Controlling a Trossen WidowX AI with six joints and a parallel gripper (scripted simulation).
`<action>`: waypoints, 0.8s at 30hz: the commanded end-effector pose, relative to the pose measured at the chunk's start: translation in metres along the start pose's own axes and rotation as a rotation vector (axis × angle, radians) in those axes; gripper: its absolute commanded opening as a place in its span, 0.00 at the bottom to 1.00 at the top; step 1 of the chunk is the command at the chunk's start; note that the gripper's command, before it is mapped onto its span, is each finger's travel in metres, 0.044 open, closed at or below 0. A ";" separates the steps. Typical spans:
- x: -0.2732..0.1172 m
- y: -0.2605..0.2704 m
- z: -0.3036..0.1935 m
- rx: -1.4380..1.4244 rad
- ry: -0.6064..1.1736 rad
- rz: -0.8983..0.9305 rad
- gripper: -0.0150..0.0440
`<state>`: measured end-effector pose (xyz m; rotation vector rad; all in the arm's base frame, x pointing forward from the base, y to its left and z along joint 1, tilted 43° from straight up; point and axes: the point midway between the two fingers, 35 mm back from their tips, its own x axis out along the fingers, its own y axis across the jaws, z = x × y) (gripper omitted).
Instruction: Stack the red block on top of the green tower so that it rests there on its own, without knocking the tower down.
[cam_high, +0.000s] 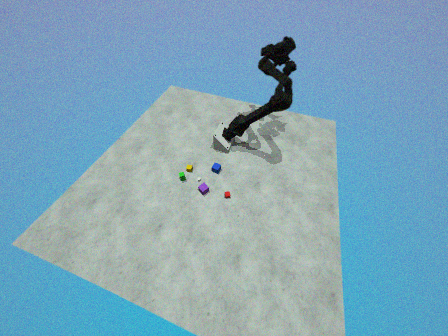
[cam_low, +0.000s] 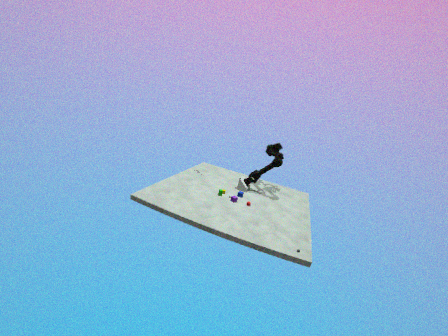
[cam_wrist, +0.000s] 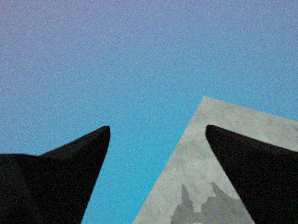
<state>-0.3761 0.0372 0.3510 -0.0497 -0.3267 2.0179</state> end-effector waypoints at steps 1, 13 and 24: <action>-0.001 0.001 0.000 -0.006 -0.003 0.005 0.98; -0.103 0.083 0.023 -0.222 -0.220 0.459 1.00; -0.243 0.123 0.027 -0.342 -0.424 0.891 1.00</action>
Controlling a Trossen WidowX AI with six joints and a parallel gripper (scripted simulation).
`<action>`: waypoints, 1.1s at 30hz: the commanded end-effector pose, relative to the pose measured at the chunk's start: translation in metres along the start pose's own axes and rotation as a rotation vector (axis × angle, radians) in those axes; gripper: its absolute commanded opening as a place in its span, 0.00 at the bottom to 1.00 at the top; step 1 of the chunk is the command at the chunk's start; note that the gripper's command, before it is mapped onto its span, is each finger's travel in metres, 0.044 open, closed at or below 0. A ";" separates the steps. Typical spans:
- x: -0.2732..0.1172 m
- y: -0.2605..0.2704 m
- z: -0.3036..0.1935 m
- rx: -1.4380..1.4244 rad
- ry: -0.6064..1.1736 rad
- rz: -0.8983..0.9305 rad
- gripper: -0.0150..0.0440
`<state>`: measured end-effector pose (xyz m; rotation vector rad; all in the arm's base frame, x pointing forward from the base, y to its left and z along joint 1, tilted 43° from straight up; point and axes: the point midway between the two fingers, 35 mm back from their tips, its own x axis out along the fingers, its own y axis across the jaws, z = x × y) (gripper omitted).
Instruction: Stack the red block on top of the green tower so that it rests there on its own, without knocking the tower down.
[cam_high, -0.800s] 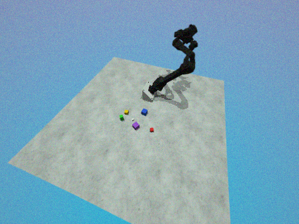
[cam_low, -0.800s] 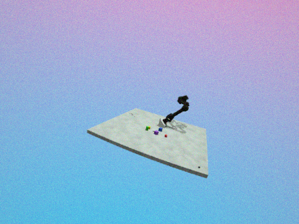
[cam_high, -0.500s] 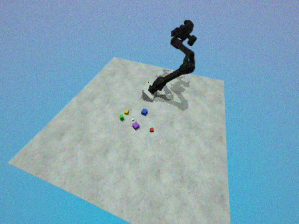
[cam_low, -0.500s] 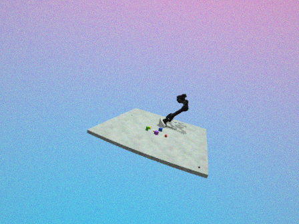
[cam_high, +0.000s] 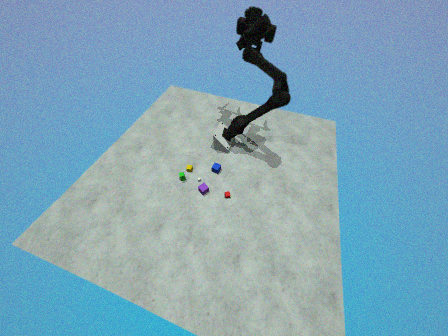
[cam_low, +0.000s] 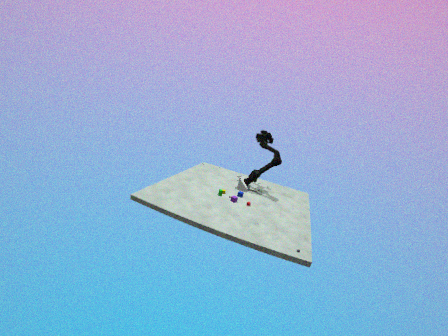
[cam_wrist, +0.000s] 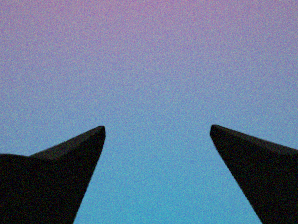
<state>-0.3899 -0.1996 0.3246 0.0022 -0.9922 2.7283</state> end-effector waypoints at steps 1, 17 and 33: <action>-0.028 0.035 0.023 -0.033 -0.076 0.135 1.00; -0.177 0.146 0.072 -0.166 -0.355 0.660 1.00; -0.378 0.202 0.057 -0.423 -0.655 1.215 1.00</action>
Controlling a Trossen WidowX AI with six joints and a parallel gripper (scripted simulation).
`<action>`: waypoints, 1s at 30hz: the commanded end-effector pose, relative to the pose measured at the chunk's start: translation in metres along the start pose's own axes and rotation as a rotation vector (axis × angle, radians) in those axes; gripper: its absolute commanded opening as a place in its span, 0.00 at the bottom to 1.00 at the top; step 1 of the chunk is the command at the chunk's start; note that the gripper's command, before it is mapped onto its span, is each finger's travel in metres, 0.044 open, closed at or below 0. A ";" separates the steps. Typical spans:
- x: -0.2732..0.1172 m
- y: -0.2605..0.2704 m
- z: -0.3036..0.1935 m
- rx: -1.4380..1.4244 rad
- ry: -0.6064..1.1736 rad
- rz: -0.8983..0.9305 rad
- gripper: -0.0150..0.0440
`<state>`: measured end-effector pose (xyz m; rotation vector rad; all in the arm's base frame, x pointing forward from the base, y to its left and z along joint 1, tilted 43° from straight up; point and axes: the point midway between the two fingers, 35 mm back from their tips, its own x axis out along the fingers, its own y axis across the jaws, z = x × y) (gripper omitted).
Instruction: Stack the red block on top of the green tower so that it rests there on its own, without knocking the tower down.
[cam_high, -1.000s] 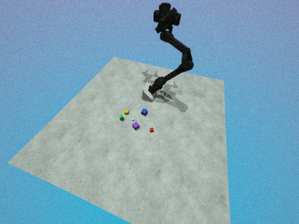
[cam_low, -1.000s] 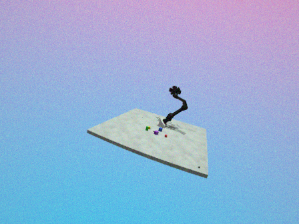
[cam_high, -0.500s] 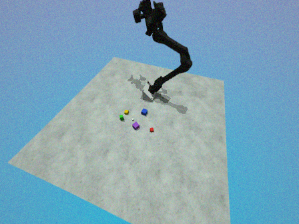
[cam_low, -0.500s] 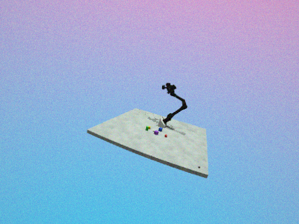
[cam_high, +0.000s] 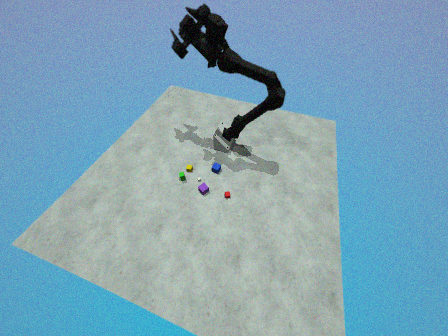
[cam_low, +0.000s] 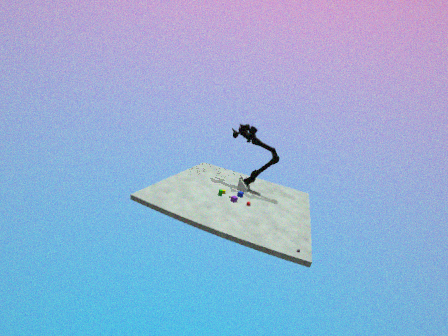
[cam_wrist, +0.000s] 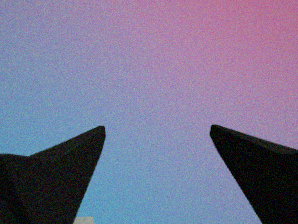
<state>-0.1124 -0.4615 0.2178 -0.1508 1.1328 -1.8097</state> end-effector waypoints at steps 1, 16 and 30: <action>-0.017 0.046 0.028 -0.070 -0.073 0.153 1.00; -0.124 0.200 0.081 -0.353 -0.284 0.645 1.00; -0.295 0.323 0.054 -0.678 -0.370 1.282 1.00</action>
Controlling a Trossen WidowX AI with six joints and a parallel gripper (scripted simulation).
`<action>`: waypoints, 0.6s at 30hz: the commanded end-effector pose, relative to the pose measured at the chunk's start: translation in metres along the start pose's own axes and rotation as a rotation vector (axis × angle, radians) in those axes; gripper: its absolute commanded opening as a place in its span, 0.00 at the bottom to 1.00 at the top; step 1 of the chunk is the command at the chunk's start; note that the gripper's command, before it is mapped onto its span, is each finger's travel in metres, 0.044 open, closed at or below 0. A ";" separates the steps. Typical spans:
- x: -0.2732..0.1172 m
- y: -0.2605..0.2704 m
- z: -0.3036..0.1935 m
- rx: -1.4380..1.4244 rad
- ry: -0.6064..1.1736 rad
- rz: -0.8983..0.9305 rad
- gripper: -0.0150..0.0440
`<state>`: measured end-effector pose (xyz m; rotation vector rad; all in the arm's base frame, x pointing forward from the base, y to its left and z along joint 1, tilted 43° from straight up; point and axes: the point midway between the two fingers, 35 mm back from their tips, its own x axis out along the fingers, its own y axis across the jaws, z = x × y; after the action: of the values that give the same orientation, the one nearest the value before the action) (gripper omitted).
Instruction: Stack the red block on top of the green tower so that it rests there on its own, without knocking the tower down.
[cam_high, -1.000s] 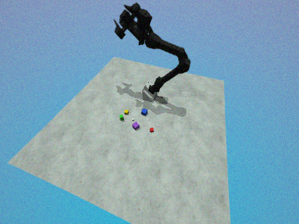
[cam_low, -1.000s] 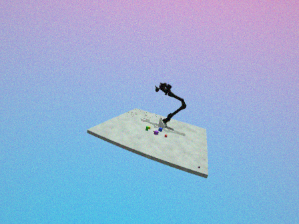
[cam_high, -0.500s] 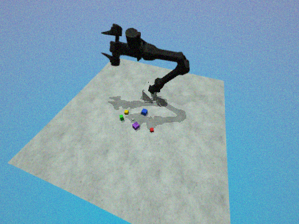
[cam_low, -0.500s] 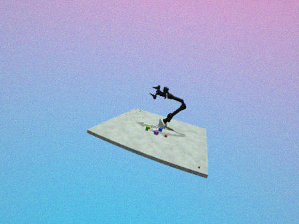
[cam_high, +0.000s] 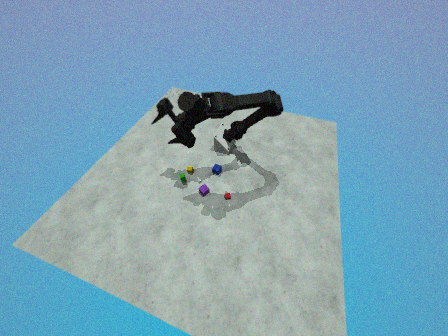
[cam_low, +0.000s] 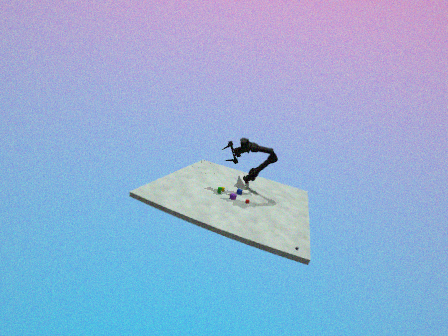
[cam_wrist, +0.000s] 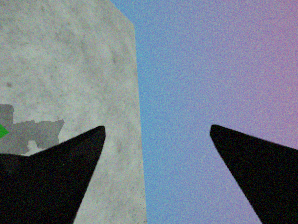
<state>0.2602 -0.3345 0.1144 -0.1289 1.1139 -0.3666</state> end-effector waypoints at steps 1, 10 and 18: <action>0.002 0.049 0.023 -0.058 -0.020 0.169 1.00; -0.015 0.169 0.057 -0.180 -0.013 0.567 1.00; -0.055 0.267 0.067 -0.257 0.053 0.898 1.00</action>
<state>0.3548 -0.1063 0.1084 0.1116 1.1440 0.4700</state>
